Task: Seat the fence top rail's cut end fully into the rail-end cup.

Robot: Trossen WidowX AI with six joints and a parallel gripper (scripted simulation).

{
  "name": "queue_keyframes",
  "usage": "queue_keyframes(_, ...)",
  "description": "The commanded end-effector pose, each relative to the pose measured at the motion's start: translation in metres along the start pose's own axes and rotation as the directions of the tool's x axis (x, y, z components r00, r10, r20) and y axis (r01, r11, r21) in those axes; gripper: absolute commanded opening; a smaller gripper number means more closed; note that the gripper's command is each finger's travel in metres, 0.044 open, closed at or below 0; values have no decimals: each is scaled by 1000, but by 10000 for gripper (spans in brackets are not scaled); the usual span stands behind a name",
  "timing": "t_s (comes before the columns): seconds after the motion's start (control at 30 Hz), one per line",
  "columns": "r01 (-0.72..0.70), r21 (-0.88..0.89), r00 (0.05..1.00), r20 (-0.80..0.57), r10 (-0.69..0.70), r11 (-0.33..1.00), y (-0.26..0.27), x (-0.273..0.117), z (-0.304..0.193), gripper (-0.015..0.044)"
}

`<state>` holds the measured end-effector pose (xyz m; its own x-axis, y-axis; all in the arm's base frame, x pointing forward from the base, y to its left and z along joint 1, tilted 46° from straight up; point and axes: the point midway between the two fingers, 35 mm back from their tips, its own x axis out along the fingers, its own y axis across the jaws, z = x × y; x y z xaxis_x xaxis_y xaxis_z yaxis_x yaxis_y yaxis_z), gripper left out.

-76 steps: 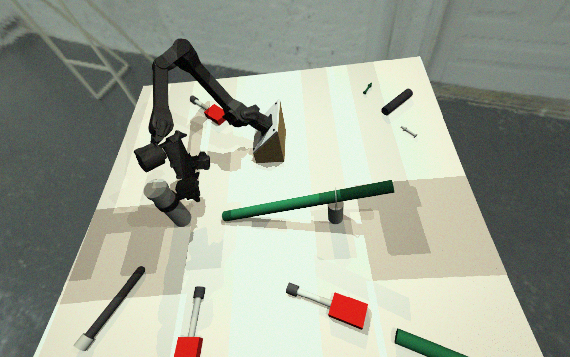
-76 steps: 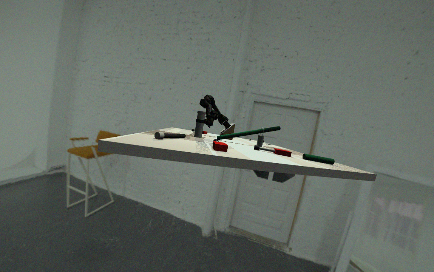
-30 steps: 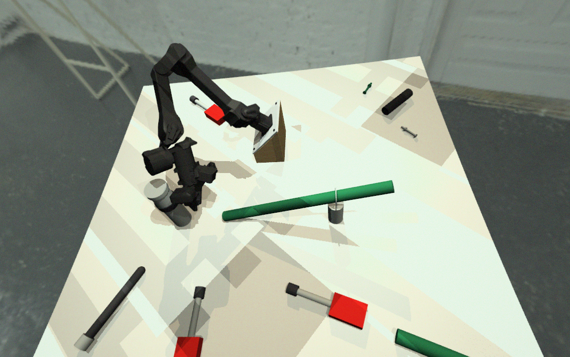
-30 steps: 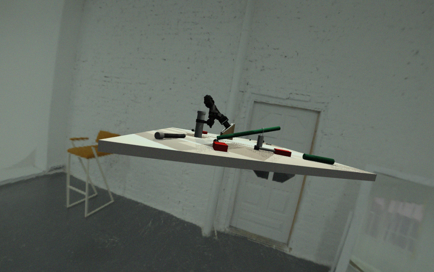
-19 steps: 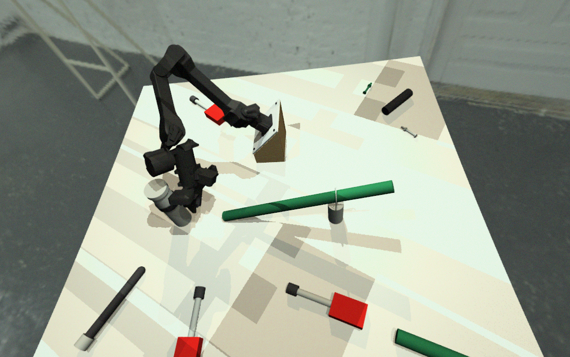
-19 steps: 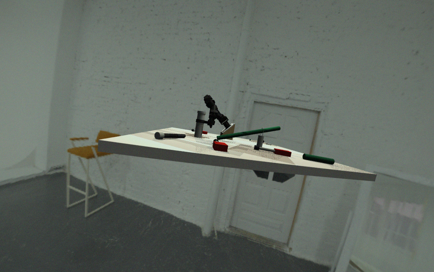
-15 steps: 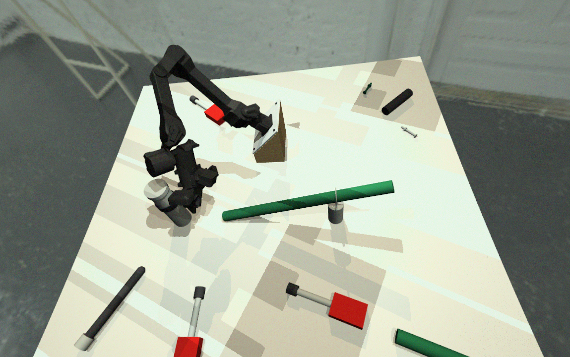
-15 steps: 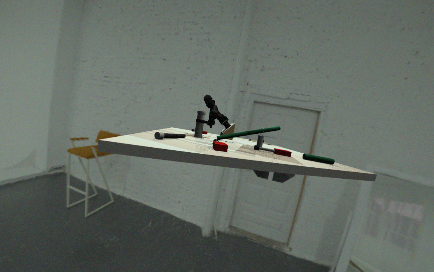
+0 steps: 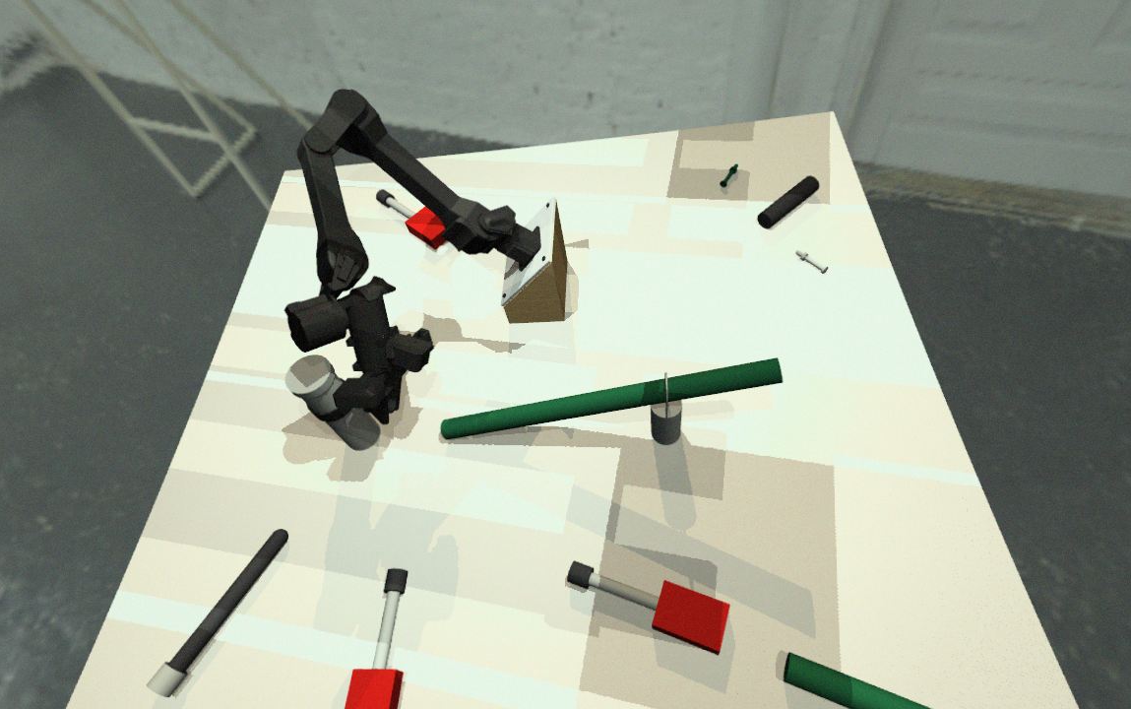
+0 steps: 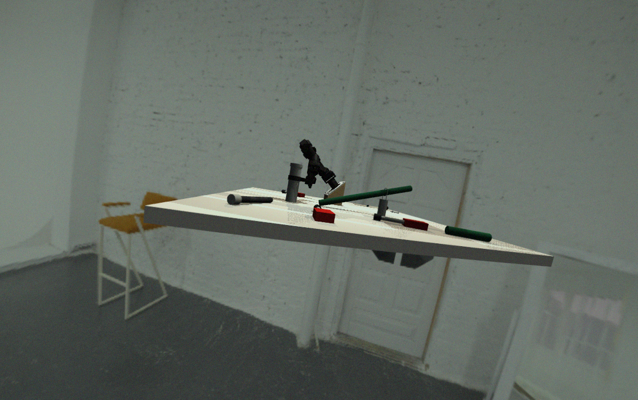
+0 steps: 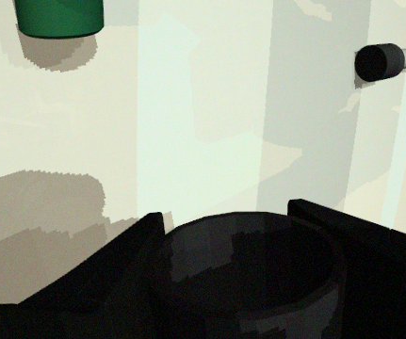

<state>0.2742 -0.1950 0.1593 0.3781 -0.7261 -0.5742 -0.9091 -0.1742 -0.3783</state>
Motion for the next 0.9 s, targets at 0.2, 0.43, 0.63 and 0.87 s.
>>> queue_keyframes(0.2, 0, 0, 1000, 2, 0, 1000, -1, -2, 2, 315)
queue_keyframes(0.43, -5, -2, 1000, 10, 5, 1000, -9, -14, 18, 440)
queue_keyframes(0.63, -5, -7, 1000, 12, 5, 1000, -16, -27, 33, 440)
queue_keyframes(0.87, -6, 32, 1000, 18, 5, 999, -19, -33, 40, 440)
